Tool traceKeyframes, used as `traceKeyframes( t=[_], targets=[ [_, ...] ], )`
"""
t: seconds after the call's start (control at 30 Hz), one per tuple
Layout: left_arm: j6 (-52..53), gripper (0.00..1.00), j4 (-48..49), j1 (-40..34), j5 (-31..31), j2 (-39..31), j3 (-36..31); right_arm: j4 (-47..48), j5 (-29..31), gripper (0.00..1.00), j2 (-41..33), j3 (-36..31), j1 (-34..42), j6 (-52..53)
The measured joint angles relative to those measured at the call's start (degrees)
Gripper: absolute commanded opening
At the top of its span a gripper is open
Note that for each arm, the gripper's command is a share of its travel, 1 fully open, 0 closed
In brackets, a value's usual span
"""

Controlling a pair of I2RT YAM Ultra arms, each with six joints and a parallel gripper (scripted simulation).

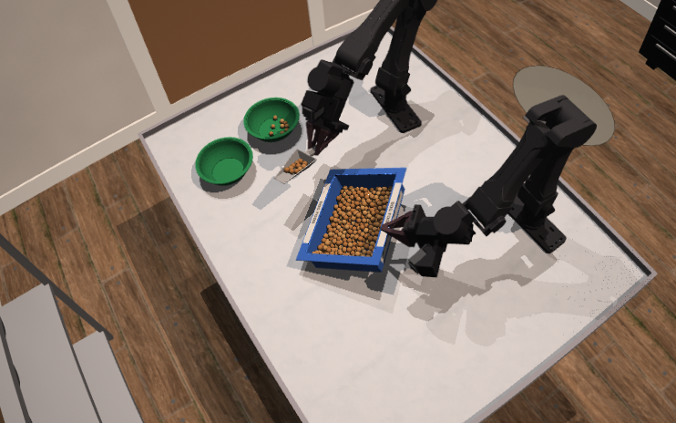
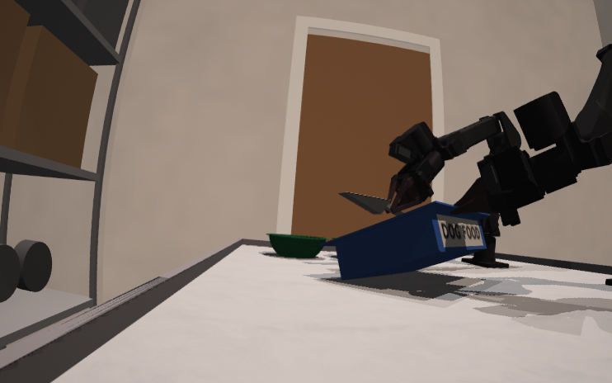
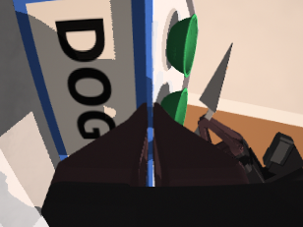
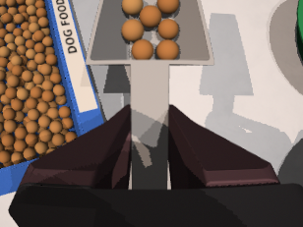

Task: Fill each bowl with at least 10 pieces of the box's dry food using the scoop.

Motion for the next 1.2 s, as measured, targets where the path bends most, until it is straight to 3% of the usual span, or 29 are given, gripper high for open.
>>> traceKeyframes(
  t=[1.2],
  targets=[
    [0.00,0.00,0.00,0.00,0.00,0.00,0.00,-18.36,3.45,0.00,-28.44,-13.51,-28.59,2.93]
  ],
)
